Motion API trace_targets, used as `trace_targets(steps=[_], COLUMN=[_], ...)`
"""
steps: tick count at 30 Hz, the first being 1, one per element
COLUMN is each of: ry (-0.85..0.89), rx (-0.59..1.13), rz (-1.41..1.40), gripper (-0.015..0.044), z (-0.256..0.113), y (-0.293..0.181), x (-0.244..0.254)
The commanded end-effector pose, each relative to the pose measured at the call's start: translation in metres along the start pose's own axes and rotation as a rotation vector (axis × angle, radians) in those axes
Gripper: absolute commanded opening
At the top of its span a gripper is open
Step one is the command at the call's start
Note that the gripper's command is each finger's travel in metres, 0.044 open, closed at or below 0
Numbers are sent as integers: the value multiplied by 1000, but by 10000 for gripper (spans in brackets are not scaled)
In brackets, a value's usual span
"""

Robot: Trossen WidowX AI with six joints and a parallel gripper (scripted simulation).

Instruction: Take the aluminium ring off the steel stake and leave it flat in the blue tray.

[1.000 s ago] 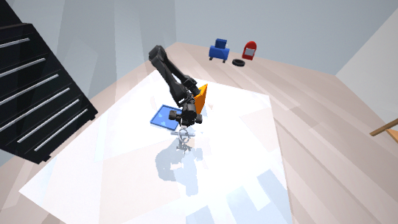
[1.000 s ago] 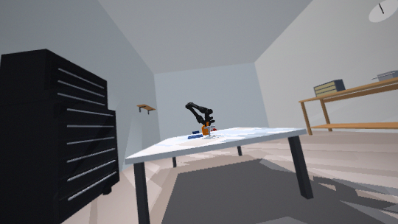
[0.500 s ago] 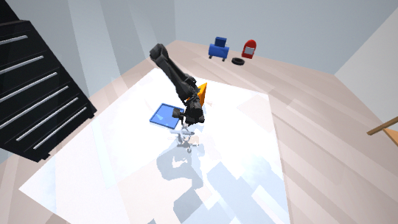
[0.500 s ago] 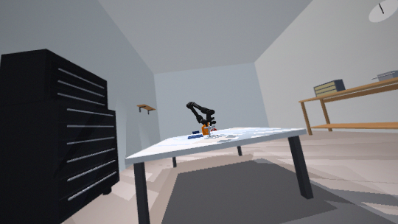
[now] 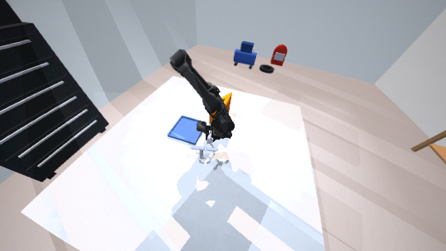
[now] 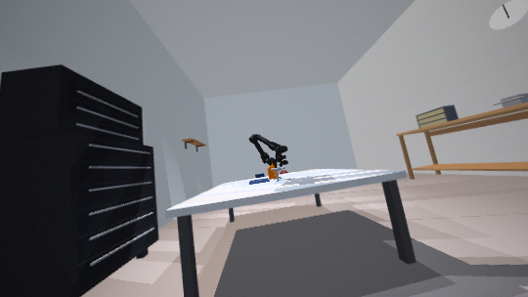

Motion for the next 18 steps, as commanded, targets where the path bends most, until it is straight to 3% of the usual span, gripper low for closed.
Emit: trace_targets(steps=[1,18], ry=[-5,-4], rx=[-5,-5], rz=[4,4], gripper=[0,0], z=[-3,-14], y=[2,4], x=[2,11])
Point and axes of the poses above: the point midway between the two fingers, 35 mm back from their tips, its own z axis out along the fingers, its own x axis across the jaws, y = z × x, the point moved 4 cm from there along -z, back along the fingers, and after that the axes turned 9 degrees about z, right-handed, at the moved point
